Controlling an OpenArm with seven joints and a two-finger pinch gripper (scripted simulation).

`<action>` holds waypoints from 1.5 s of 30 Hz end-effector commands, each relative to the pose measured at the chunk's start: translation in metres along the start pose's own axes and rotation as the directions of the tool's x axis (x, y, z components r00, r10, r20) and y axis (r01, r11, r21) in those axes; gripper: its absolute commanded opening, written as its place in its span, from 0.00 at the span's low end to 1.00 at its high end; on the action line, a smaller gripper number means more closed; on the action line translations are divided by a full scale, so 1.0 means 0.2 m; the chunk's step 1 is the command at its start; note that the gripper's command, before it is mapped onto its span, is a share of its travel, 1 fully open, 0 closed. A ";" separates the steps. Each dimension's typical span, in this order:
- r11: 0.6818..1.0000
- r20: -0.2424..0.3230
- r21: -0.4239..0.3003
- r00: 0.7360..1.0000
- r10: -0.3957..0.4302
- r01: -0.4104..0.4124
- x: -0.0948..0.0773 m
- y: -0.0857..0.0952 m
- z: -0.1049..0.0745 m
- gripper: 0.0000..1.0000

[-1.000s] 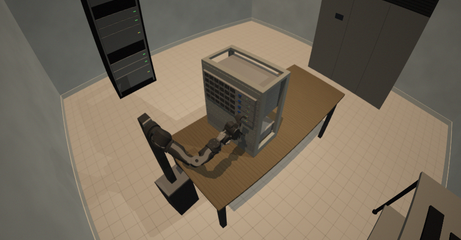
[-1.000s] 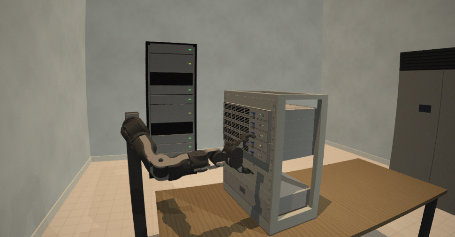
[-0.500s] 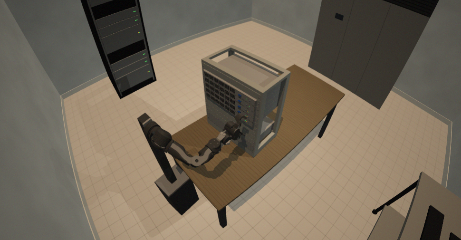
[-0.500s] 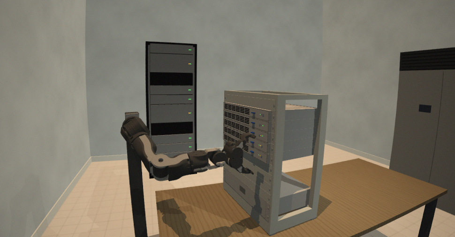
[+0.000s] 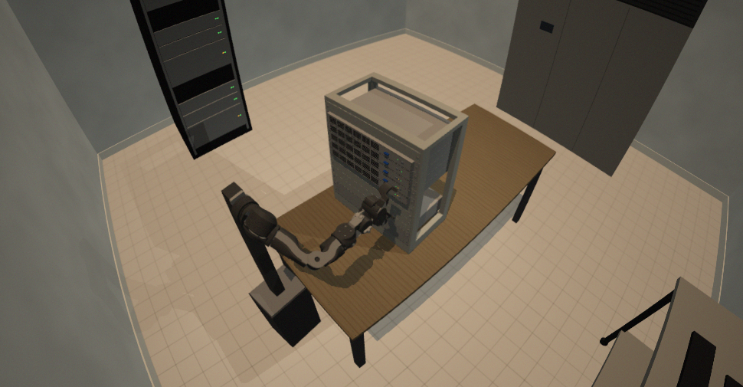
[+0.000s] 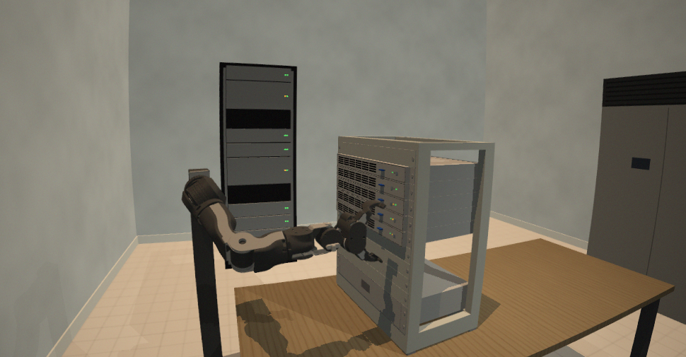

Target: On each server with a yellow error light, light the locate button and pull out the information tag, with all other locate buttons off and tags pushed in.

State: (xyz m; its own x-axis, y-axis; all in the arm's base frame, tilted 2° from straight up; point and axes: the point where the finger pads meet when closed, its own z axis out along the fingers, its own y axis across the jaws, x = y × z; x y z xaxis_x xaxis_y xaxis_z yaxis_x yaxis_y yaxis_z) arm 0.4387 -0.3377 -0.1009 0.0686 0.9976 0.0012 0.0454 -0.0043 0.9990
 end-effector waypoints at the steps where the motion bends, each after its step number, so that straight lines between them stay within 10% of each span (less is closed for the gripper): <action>1: 1.000 -0.003 -0.008 1.000 0.001 -0.001 0.00 0.01 0.00 1.00; 16: 1.000 -0.007 -0.010 1.000 0.000 0.000 0.02 0.23 0.00 1.00; 45: 1.000 -0.005 -0.009 1.000 0.000 0.000 0.02 0.23 0.00 1.00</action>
State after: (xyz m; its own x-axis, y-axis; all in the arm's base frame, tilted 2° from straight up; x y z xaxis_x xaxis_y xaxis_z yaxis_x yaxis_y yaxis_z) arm 0.4418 -0.3351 -0.0528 0.0645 0.9979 0.0005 0.0304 -0.0025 0.9995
